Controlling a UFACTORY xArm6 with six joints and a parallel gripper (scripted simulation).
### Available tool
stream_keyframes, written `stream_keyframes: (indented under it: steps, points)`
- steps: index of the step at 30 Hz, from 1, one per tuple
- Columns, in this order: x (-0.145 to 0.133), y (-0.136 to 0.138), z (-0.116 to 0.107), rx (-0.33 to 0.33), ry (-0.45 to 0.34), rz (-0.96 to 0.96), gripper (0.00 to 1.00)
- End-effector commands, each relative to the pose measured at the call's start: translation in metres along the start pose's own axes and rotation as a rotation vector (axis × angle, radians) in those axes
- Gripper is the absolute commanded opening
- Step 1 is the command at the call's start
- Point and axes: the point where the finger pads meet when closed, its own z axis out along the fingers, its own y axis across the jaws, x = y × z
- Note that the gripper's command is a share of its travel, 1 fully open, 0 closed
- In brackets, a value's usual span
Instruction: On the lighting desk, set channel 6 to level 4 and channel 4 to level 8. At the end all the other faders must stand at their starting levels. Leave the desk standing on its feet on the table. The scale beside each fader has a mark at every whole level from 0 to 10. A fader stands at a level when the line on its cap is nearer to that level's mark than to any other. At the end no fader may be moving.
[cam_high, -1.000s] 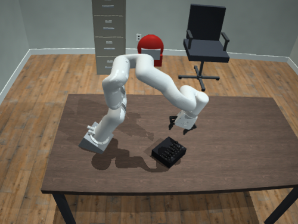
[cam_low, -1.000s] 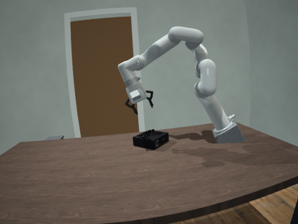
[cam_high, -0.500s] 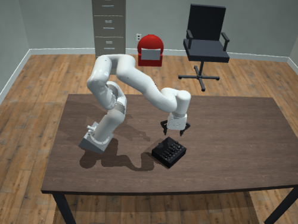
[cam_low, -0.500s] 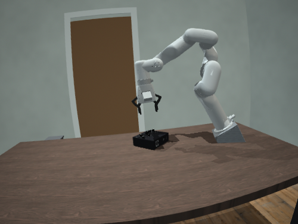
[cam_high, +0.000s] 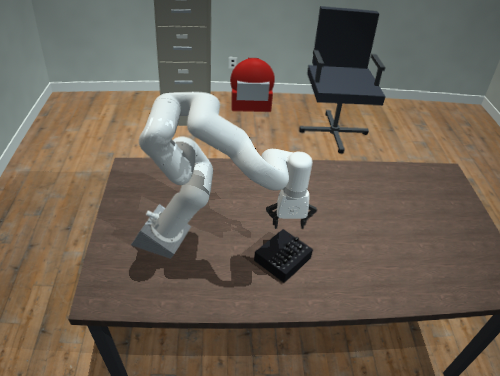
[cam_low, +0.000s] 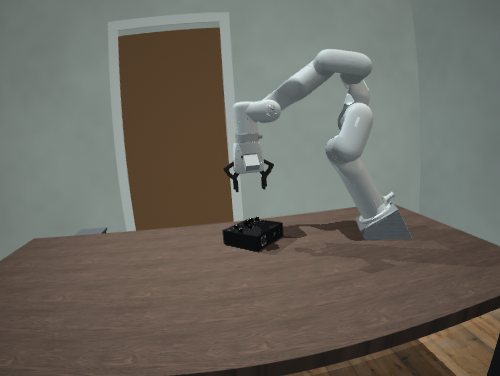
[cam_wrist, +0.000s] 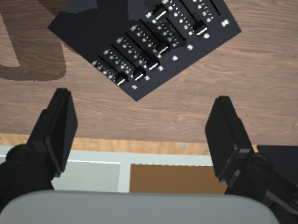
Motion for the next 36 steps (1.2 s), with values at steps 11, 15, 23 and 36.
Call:
stream_keyframes:
  steps: [11, 15, 23, 36]
  points:
    - [-0.018, 0.016, -0.036, 0.055, 0.021, -0.068, 1.00]
    - [-0.028, 0.025, -0.061, 0.092, 0.048, -0.122, 1.00]
    - [-0.045, 0.041, -0.126, 0.158, 0.146, -0.280, 1.00]
    - [-0.052, 0.050, -0.215, 0.184, 0.323, -0.566, 1.00]
